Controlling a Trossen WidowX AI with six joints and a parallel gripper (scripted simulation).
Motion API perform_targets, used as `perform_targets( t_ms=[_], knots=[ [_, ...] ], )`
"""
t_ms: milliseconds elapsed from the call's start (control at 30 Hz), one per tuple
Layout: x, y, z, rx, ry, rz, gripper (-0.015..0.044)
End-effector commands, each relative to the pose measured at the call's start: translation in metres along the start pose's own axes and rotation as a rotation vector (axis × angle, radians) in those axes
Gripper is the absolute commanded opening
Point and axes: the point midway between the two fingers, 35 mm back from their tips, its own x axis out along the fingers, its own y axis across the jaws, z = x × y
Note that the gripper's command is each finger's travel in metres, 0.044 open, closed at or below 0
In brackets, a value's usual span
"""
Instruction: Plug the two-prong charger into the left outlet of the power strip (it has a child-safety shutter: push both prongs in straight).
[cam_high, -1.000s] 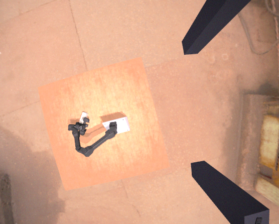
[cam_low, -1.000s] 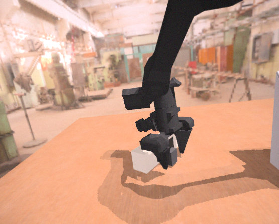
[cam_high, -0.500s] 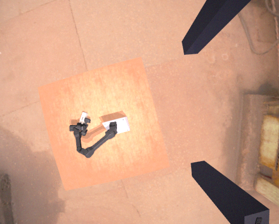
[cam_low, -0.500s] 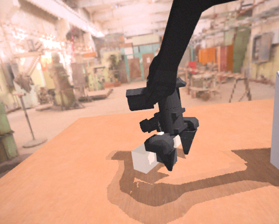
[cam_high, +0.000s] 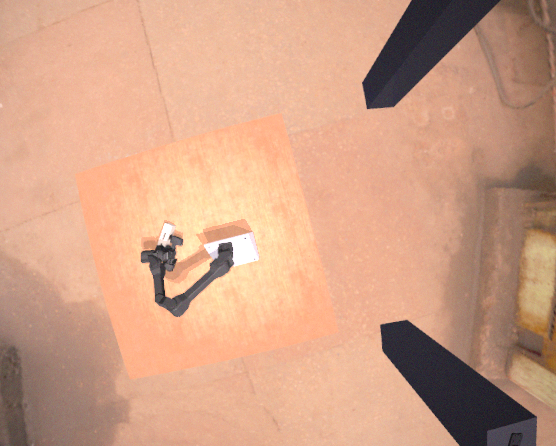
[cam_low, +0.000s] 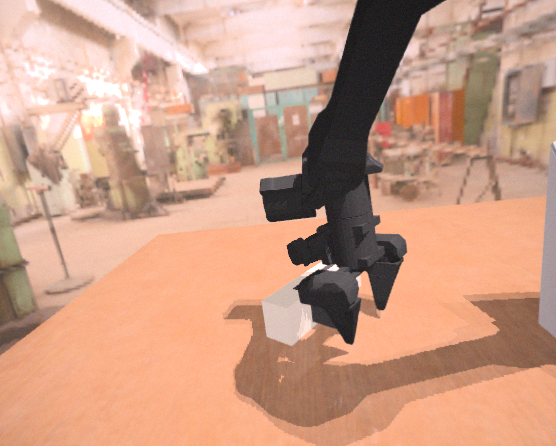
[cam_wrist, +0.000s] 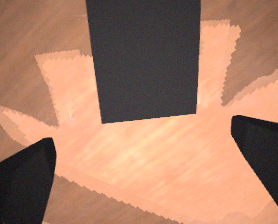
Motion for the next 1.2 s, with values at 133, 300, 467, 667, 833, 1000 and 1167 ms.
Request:
perform_targets(
  t_ms=[133,300,467,667,833,1000,1167],
  knots=[
    [-0.001,0.002,-0.008,-0.002,-0.004,0.005,0.044],
    [0.0,0.002,-0.013,-0.002,-0.004,0.005,0.044],
    [0.0,0.001,-0.018,-0.002,-0.004,0.005,0.044],
    [-0.017,-0.002,-0.011,-0.012,-0.158,-0.023,0.044],
    [-0.064,-0.001,-0.003,-0.005,-0.508,-0.014,0.044],
    [-0.08,0.0,-0.003,0.004,-0.616,0.005,0.044],
    [-0.08,0.0,-0.003,0.004,-0.616,0.005,0.044]
  ],
)
